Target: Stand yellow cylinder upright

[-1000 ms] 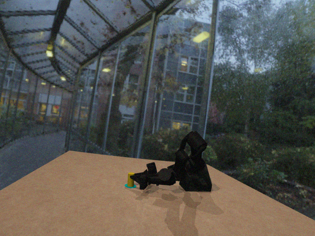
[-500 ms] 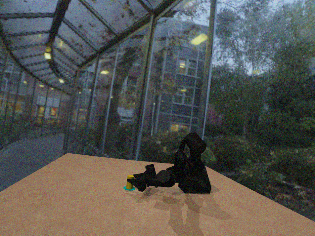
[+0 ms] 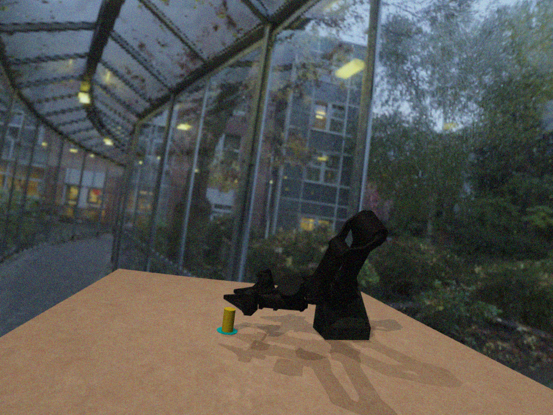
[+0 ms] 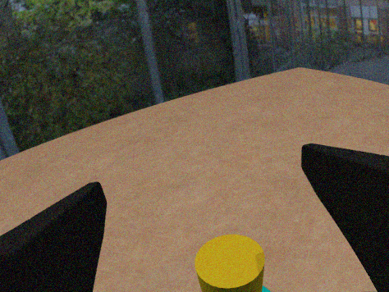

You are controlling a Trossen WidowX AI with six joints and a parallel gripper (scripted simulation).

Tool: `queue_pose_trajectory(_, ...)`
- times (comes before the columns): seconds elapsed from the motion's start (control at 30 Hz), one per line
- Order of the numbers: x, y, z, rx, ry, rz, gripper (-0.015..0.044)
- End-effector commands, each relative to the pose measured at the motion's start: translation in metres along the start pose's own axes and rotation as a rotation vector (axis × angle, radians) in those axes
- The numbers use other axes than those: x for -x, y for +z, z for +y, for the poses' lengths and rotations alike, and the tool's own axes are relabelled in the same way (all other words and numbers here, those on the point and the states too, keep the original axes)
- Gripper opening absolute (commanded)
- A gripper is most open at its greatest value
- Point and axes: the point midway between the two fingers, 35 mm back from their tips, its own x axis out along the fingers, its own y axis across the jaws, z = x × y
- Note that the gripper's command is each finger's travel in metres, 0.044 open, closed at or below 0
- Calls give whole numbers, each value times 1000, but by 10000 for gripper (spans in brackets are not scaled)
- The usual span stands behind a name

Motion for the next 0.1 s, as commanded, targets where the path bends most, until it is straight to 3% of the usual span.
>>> queue_pose_trajectory(0.0, 3, 12, -1, 7, 1, 3, 400)
queue_pose_trajectory(0.07, 4, 19, -2, 8, 2, 1, 400)
